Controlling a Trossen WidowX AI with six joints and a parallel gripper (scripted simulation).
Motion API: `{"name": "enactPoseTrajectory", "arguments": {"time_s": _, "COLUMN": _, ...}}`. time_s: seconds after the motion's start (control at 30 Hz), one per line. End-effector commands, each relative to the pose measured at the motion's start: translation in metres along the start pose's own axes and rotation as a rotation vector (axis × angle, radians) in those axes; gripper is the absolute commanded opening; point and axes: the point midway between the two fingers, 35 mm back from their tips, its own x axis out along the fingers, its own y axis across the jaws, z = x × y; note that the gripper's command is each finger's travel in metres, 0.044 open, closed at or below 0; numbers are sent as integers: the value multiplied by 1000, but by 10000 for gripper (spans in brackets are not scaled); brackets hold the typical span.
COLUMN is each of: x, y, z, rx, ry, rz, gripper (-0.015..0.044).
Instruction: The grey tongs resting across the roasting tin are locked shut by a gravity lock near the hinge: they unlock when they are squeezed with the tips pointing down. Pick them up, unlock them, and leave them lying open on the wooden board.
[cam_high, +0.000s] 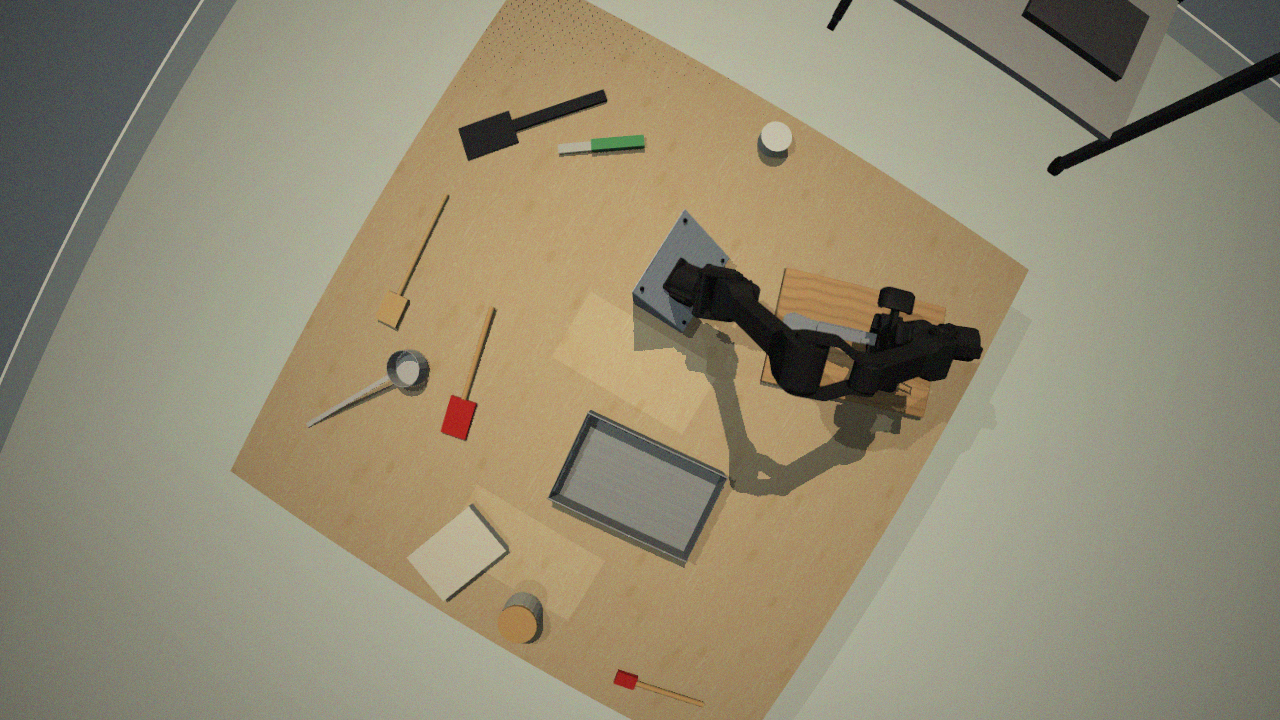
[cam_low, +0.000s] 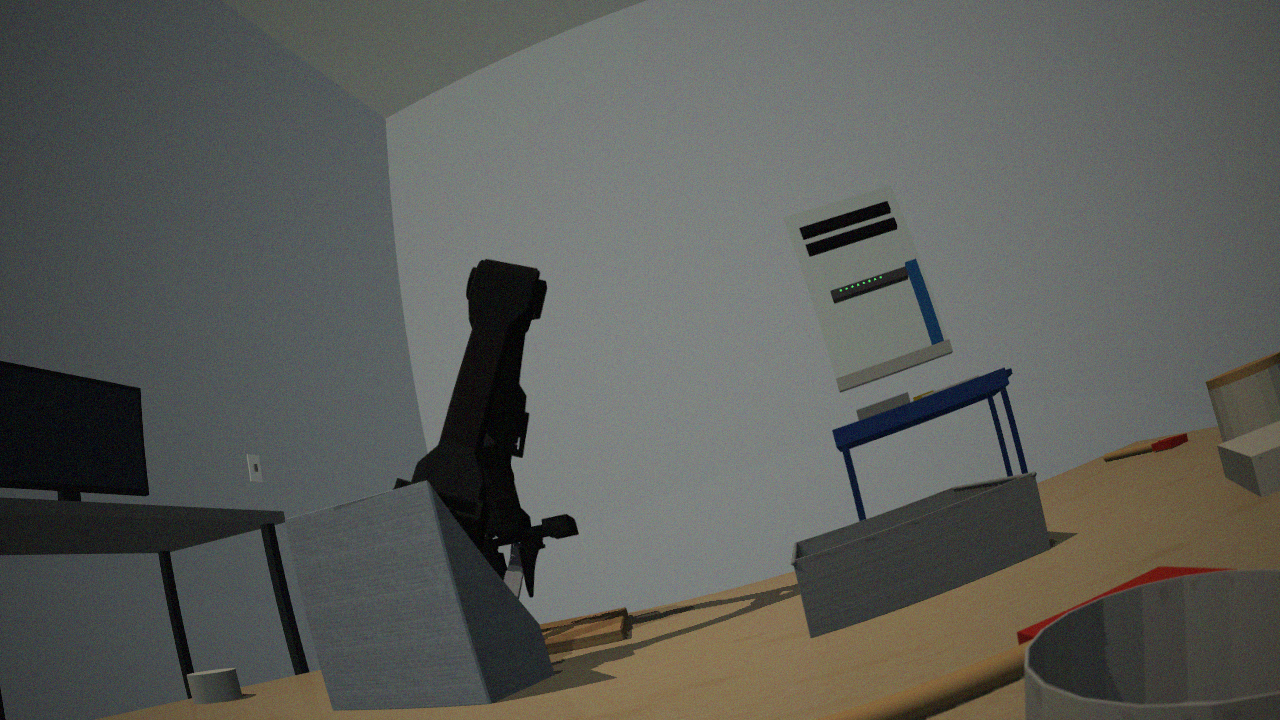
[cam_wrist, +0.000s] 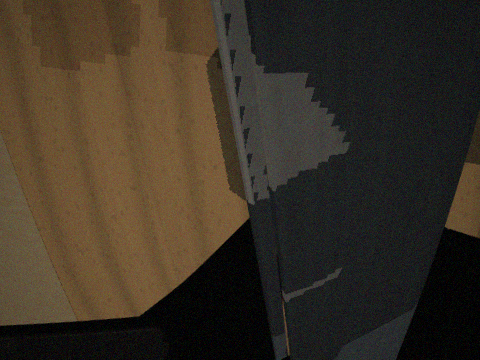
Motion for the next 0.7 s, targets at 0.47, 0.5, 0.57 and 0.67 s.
{"name": "enactPoseTrajectory", "arguments": {"time_s": 0.47, "x": 22, "y": -4, "z": -4, "rx": -9, "ry": -4, "rz": 0, "gripper": -150}}
{"name": "enactPoseTrajectory", "arguments": {"time_s": 0.5, "x": 22, "y": -4, "z": -4, "rx": -9, "ry": -4, "rz": 0, "gripper": -150}}
{"name": "enactPoseTrajectory", "arguments": {"time_s": 0.57, "x": 21, "y": -4, "z": -3, "rx": -3, "ry": -5, "rz": -4, "gripper": -97}}
{"name": "enactPoseTrajectory", "arguments": {"time_s": 0.67, "x": 21, "y": -4, "z": -3, "rx": -3, "ry": -5, "rz": -4, "gripper": -19}}
